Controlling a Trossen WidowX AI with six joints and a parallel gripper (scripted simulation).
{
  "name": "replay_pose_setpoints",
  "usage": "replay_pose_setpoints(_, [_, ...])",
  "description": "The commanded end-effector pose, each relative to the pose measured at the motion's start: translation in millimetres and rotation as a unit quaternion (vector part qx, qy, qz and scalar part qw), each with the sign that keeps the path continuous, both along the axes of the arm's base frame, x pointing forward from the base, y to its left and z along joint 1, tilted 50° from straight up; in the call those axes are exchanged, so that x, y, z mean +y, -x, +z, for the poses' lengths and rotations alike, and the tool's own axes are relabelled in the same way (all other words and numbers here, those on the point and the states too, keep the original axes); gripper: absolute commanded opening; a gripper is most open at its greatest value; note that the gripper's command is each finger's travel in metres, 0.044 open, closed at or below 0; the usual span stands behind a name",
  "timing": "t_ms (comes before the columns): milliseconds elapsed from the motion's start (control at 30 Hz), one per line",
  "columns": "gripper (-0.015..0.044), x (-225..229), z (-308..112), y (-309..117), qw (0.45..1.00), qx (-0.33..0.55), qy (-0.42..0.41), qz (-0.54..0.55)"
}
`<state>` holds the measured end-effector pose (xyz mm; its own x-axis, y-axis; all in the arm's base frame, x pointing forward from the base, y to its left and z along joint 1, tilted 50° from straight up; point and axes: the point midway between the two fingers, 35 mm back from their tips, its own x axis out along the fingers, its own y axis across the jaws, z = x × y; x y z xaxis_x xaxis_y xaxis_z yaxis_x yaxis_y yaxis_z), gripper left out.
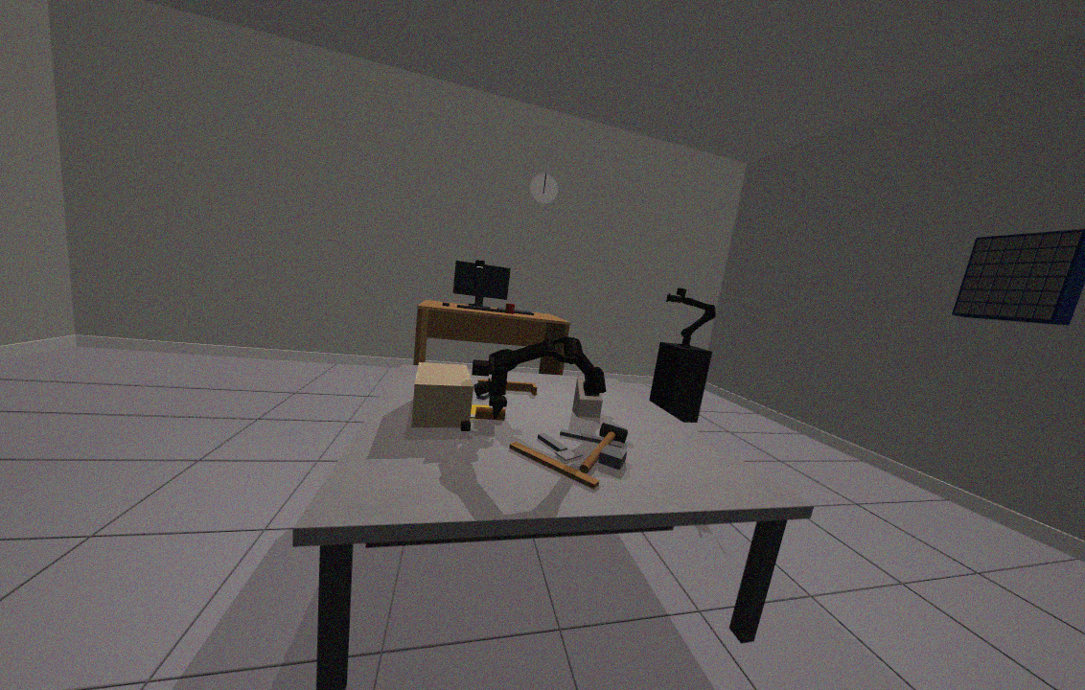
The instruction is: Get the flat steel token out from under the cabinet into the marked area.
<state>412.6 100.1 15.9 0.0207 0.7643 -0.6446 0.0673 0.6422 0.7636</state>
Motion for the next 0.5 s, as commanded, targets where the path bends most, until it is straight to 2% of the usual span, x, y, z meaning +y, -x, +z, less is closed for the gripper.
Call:
replay_pose_setpoints(0, [0.0000,-5.6,-8.0,-0.1,1.000,0.001,0.003,-0.001])
replay_pose_setpoints(467, [0.0000,-11.8,-15.3,0.7,1.000,0.001,0.003,-0.001])
